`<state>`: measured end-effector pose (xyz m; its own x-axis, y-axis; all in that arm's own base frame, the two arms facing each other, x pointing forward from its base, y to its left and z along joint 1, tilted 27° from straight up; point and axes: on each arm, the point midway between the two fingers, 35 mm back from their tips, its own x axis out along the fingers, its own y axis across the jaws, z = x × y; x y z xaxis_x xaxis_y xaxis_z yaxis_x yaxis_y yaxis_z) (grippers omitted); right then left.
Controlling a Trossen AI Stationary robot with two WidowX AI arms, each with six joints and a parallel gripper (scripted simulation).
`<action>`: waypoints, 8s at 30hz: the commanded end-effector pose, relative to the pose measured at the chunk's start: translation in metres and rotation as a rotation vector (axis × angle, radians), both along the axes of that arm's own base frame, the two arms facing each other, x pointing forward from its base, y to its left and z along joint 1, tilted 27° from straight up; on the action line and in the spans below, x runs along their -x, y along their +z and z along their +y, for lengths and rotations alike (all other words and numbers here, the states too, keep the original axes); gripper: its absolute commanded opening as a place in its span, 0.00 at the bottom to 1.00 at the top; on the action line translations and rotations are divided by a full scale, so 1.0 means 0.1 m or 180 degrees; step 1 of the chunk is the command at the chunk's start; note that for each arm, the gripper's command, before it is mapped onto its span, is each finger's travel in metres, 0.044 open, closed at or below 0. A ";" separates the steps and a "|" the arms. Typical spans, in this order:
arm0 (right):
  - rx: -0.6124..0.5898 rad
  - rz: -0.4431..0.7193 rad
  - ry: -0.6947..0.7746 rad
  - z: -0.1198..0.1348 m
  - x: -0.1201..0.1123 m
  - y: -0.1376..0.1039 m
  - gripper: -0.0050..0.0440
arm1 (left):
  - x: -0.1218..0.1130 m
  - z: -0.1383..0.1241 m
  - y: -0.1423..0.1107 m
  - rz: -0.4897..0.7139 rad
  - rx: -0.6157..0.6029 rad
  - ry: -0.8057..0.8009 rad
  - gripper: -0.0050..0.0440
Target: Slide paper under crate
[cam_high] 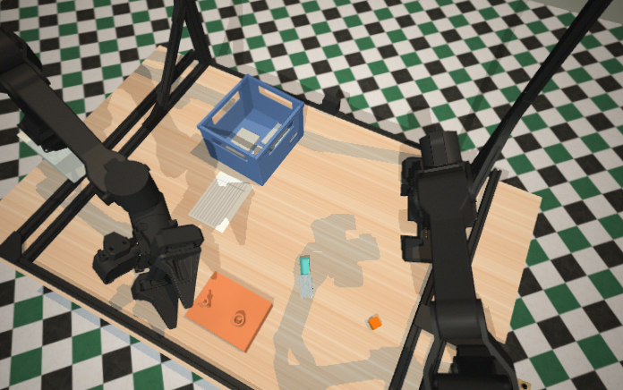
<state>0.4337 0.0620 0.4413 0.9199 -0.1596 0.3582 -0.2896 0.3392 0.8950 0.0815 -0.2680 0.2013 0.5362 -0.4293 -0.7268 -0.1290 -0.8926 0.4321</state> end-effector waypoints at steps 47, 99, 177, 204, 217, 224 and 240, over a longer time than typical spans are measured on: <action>0.0246 0.1496 0.1343 0.94 -0.06 -1.14 0.22 | -0.61 -1.43 0.43 -0.0325 0.1770 0.0577 0.41; -0.0279 0.4713 0.3031 1.79 1.47 -2.84 0.22 | -1.76 -2.06 0.60 -0.1060 0.4642 0.1580 0.41; -0.0577 0.5149 0.2904 1.68 1.55 -2.99 0.22 | -2.81 -2.46 0.76 -0.1556 0.4295 0.1326 0.21; -0.0577 0.5149 0.2904 1.68 1.55 -2.99 0.22 | -2.81 -2.46 0.76 -0.1556 0.4295 0.1326 0.11; -0.0577 0.5149 0.2904 1.68 1.55 -2.99 0.22 | -2.84 -2.49 0.85 -0.1473 0.4219 0.1385 0.10; -0.0577 0.5149 0.2904 1.68 1.55 -2.99 0.22 | -2.85 -2.50 0.96 -0.1393 0.4136 0.1445 0.10; -0.0577 0.5149 0.2904 1.68 1.55 -2.99 0.22 | -2.79 -2.48 1.09 -0.1390 0.4133 0.1448 0.10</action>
<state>0.2790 0.2299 0.1428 0.1244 0.5832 -0.8028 0.7540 0.4703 0.4586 0.3682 -0.5201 0.2824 0.8855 -0.3888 0.2544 -0.2475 0.0686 0.9664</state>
